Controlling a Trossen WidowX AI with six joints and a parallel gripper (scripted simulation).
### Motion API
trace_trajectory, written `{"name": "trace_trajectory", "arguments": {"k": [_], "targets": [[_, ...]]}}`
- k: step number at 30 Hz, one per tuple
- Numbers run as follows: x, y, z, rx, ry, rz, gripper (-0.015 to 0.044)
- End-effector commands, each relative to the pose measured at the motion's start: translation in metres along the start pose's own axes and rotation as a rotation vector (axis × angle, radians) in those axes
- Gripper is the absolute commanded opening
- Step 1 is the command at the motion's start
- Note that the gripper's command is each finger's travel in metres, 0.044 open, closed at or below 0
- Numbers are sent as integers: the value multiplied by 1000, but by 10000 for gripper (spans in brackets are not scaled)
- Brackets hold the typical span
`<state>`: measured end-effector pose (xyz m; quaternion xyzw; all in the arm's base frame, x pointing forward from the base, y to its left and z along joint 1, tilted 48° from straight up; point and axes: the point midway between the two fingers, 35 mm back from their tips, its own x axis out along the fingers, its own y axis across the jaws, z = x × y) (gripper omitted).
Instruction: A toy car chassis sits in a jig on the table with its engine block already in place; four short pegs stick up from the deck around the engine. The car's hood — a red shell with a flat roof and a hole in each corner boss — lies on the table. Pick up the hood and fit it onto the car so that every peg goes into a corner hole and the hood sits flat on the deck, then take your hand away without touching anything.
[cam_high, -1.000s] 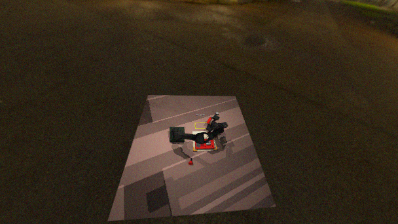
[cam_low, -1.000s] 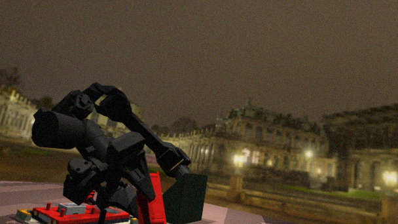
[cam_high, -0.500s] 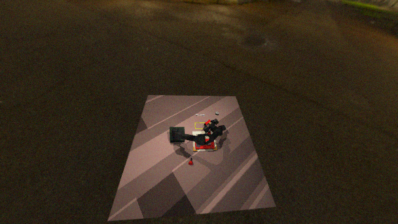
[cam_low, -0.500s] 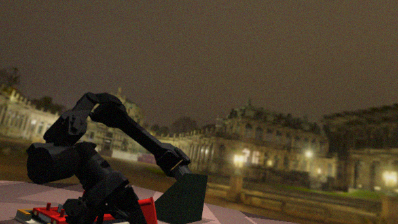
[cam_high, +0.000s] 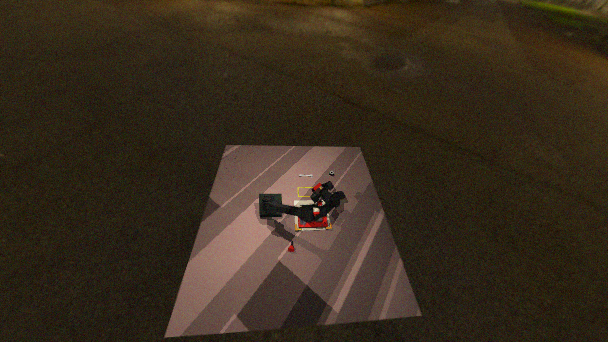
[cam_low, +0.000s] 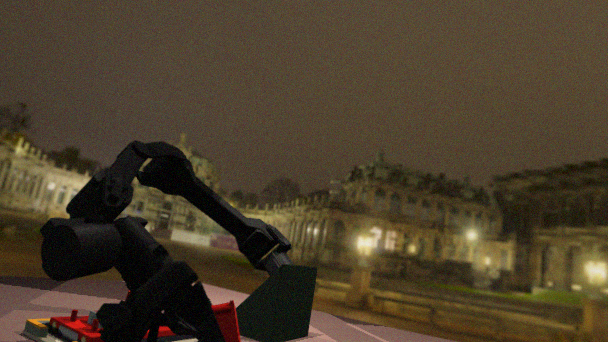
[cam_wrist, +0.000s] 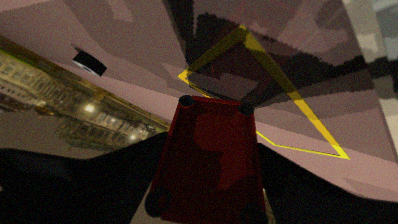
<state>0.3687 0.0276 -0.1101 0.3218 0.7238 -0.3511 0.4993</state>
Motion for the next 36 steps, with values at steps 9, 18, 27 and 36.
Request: {"name": "trace_trajectory", "arguments": {"k": [9,18,27,36], "targets": [[-28,6,-5,85,-3,1,440],[-87,10,-20,281,-3,-14,440],[-87,10,-20,281,-3,-14,440],[-86,10,-20,282,-14,-20,309]]}}
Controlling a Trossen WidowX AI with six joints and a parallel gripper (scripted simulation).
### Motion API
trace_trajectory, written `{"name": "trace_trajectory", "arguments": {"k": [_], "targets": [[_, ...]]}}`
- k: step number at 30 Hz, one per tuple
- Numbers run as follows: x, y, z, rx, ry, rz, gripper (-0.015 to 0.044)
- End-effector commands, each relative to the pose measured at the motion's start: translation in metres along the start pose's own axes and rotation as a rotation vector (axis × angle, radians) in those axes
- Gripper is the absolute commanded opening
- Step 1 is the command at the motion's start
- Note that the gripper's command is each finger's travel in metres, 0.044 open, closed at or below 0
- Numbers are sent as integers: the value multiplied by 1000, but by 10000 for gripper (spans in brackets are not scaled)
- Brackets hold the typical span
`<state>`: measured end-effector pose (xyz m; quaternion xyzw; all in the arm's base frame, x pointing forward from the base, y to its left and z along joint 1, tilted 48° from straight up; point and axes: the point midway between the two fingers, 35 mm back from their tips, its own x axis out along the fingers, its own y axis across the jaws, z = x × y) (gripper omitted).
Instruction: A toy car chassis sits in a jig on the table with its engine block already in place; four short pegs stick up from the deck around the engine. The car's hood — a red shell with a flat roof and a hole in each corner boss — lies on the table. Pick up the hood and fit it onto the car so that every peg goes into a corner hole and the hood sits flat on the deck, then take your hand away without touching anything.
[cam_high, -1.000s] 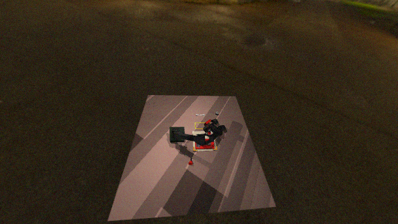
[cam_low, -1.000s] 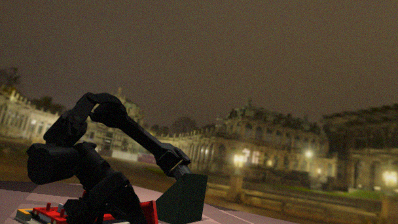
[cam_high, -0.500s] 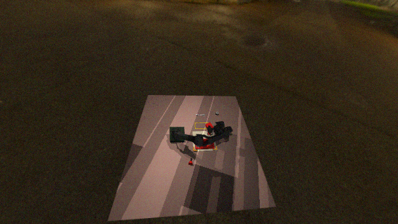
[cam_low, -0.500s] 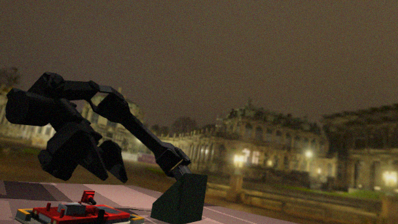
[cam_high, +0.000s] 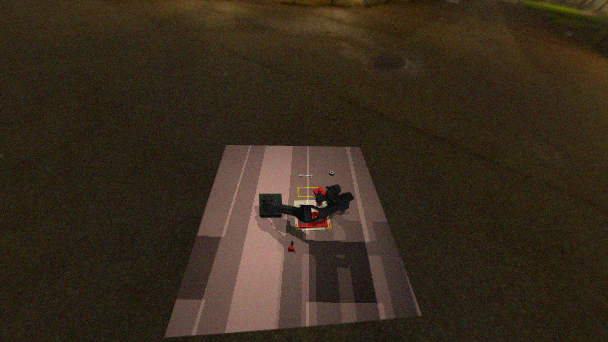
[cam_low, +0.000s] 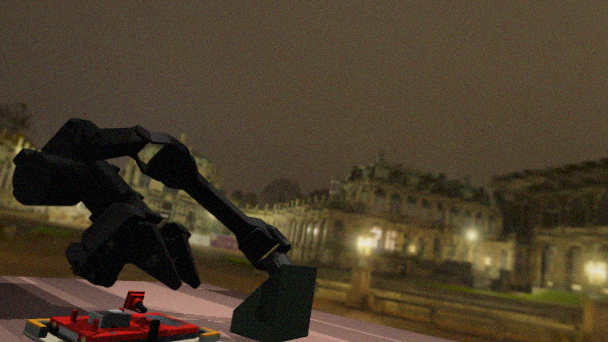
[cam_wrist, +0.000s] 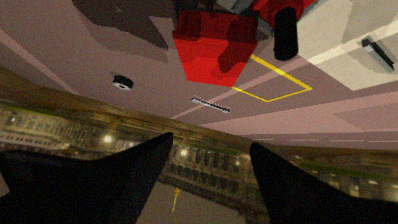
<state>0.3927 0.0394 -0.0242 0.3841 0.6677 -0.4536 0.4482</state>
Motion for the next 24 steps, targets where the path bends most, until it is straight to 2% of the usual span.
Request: {"name": "trace_trajectory", "arguments": {"k": [1,5,13,15,24], "targets": [[5,-1,-1,2,-44,-21,335],[28,0,-2,27,-319,-98,440],[46,11,-14,32,-910,-57,440],[46,12,-17,29,-958,-42,440],[47,12,-16,29,-958,-42,440]]}}
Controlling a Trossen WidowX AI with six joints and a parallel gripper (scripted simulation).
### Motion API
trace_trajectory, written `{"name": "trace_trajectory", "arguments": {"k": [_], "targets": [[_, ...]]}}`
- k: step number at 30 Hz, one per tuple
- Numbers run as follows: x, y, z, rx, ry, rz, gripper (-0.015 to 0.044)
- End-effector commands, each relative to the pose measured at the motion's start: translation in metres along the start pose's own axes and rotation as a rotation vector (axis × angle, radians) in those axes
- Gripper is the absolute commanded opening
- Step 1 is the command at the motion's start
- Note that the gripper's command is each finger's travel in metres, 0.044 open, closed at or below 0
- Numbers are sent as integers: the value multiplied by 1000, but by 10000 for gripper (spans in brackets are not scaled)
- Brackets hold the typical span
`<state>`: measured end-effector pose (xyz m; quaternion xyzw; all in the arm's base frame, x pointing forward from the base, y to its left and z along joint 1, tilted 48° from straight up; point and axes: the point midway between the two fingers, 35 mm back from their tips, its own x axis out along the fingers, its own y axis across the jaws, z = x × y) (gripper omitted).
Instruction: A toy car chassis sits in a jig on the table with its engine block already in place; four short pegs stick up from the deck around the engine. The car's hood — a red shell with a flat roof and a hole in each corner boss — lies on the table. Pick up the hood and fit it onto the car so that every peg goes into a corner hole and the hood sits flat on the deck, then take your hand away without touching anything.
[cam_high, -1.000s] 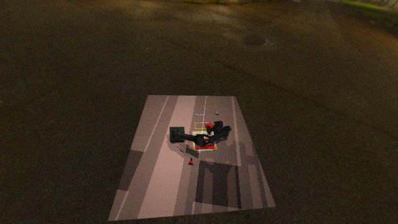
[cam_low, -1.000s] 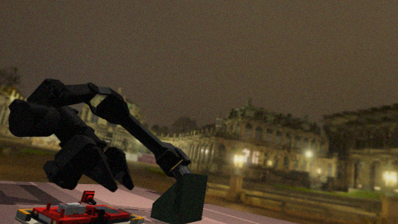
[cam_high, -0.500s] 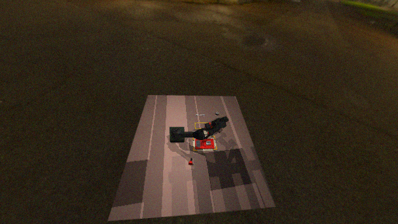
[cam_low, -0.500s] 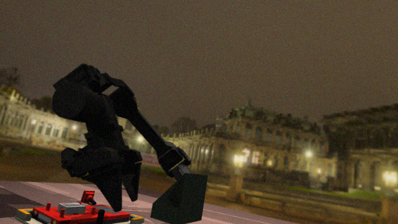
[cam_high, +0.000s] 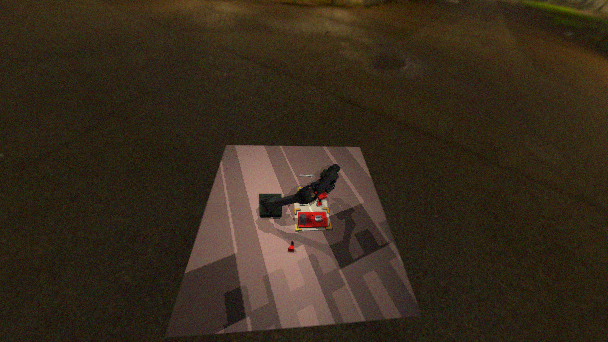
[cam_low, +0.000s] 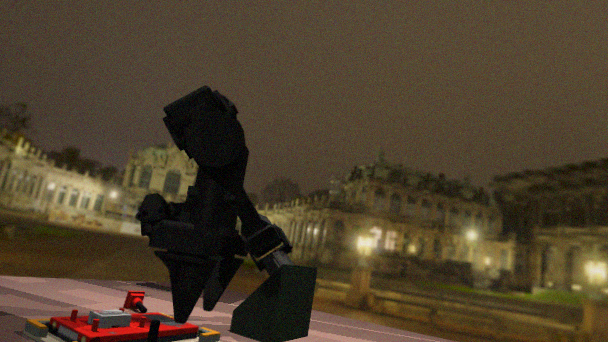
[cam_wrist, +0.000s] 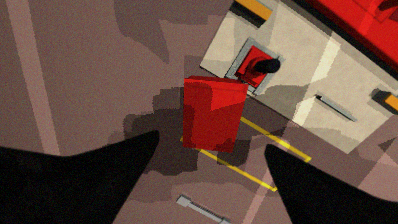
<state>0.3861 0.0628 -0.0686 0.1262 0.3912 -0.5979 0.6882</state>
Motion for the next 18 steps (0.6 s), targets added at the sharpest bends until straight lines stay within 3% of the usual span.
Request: {"name": "trace_trajectory", "arguments": {"k": [1,18], "targets": [[1,0,-1,2,-9,3,440],[12,1,0,2,-9,4,440]]}}
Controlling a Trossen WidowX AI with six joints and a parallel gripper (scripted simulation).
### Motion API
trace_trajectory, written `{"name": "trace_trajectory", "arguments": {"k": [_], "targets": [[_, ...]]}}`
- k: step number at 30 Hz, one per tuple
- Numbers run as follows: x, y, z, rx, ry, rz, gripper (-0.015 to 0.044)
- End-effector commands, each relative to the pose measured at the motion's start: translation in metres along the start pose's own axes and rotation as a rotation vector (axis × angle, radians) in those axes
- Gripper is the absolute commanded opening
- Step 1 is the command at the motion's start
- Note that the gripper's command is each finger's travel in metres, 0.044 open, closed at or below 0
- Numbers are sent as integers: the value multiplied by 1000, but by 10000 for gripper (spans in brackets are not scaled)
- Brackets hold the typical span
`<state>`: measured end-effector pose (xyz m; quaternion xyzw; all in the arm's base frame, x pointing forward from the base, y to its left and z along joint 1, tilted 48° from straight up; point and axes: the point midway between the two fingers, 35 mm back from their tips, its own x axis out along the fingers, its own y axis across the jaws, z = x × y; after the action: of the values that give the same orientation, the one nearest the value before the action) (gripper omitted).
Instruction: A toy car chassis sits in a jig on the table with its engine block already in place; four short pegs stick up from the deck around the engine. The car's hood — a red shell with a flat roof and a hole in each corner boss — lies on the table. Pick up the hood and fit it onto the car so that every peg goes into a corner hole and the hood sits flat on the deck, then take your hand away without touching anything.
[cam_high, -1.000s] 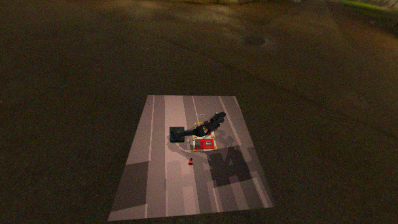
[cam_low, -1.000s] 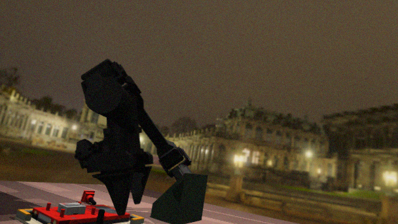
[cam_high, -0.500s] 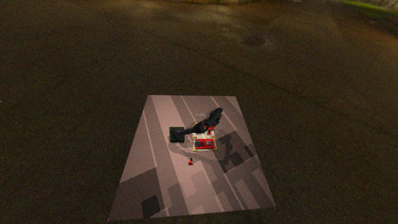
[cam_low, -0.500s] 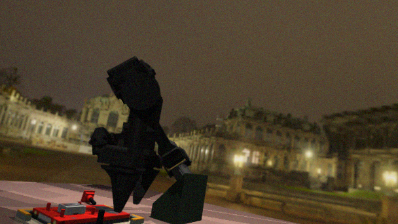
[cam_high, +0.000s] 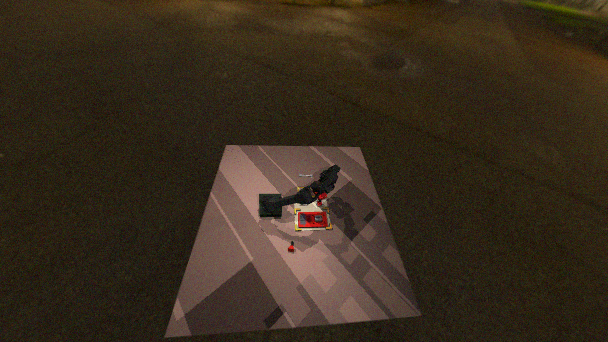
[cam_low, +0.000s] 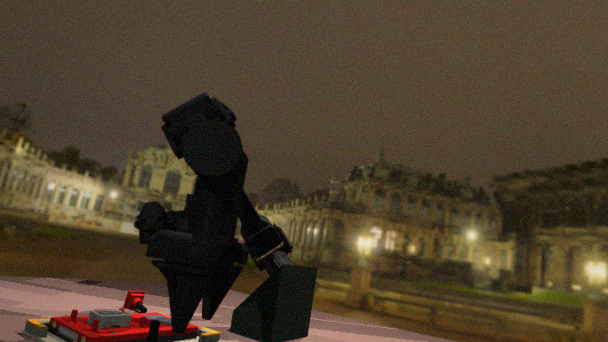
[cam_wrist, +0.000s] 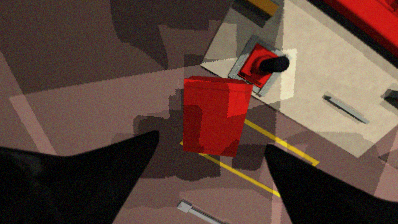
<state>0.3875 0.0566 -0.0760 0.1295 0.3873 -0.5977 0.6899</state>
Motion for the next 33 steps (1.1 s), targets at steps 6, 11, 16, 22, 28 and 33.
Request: {"name": "trace_trajectory", "arguments": {"k": [6,11,16,22,28,33], "targets": [[7,-1,0,-7,-7,-2,440],[10,-1,0,-7,-7,-2,440],[14,-1,0,-7,-7,-2,440],[18,-1,0,-7,-7,-2,440],[22,-1,0,-7,-7,-2,440],[25,-1,1,-7,-8,-2,440]]}}
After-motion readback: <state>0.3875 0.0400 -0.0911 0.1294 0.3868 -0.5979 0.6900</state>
